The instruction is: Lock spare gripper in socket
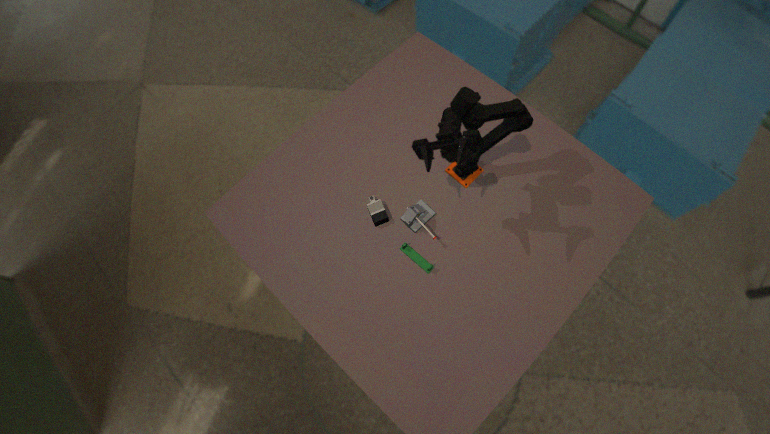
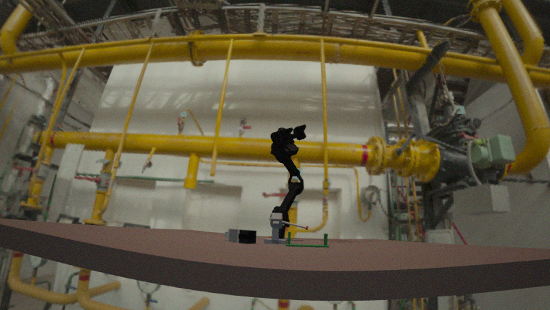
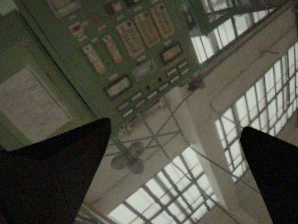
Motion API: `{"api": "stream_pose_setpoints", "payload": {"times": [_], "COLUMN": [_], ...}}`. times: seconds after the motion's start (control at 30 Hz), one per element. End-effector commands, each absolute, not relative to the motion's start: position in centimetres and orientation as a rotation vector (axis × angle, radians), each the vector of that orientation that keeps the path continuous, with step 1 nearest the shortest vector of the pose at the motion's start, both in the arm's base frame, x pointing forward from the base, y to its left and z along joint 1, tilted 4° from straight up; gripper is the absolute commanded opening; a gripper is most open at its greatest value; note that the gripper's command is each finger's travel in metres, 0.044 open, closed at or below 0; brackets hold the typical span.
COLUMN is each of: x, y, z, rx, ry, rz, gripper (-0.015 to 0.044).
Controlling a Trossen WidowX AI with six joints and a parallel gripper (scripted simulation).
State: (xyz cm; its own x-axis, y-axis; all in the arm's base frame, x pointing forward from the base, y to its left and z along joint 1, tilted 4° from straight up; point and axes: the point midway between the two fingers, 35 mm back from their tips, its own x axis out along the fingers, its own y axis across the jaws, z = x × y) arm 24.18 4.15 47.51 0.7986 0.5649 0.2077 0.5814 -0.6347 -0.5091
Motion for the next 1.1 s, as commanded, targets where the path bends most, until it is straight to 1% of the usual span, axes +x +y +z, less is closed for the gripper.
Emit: {"api": "stream_pose_setpoints", "payload": {"times": [0.0,0.1,0.3,0.43,0.57,0.73,0.8,0.87,1.07], "x": [24.3,26.2,33.0,35.3,35.0,32.1,31.1,30.5,30.4], "y": [4.1,4.0,4.9,6.6,8.5,10.0,10.3,10.3,10.3], "z": [47.5,46.6,40.1,34.0,28.0,22.3,21.3,20.9,20.9], "rx": [-2.407,-2.285,-1.807,-1.539,-1.332,-1.181,-1.163,-1.158,-1.158], "ry": [-0.843,-0.770,-0.359,-0.006,0.388,0.912,1.056,1.129,1.138], "rz": [-0.031,0.081,0.544,0.818,1.037,1.213,1.241,1.251,1.252], "gripper": [0.0374,0.0300,0.0300,0.0300,0.0300,0.0300,0.0300,0.0300,0.0300]}}
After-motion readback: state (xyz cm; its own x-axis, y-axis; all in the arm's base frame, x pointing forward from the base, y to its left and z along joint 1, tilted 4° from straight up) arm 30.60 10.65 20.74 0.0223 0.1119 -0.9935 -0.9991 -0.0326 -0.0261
